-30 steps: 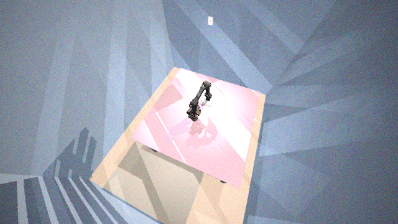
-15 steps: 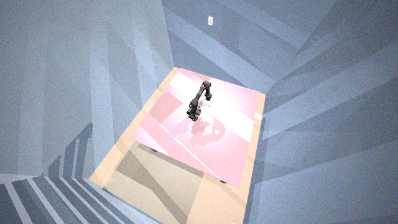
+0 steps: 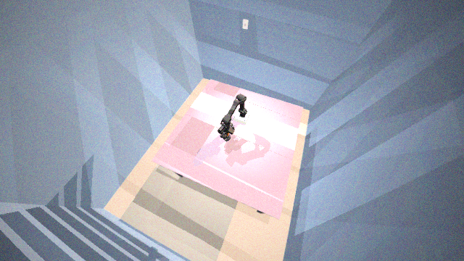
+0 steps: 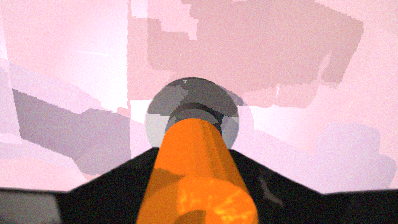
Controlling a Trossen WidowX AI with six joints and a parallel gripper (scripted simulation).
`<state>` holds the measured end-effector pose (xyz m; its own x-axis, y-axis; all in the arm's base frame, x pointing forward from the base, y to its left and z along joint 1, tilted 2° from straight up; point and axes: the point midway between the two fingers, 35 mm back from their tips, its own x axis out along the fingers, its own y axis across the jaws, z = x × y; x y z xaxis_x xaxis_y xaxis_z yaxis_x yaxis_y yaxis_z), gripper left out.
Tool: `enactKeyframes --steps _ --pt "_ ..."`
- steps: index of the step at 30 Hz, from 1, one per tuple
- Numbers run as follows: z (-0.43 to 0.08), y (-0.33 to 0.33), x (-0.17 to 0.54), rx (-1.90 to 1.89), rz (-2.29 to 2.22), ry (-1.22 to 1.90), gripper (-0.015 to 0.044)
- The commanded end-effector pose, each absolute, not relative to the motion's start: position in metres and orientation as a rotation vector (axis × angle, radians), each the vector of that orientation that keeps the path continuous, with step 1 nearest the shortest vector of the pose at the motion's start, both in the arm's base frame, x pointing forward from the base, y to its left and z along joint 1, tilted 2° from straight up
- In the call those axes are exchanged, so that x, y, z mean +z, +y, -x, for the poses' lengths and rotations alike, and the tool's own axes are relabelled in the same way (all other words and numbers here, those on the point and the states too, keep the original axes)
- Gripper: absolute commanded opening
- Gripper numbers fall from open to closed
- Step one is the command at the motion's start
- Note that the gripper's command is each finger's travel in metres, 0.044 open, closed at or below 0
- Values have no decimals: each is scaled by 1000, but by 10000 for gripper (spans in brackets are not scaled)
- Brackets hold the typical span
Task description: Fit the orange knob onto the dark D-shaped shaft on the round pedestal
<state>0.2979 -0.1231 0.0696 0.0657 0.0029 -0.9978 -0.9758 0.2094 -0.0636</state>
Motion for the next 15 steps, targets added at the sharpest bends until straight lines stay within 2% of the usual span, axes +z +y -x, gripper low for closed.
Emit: enactKeyframes --steps 1,15 --pt "-298 -123 68 1015 1080 1242 0" --pt "-298 -123 68 1030 1096 1233 0"
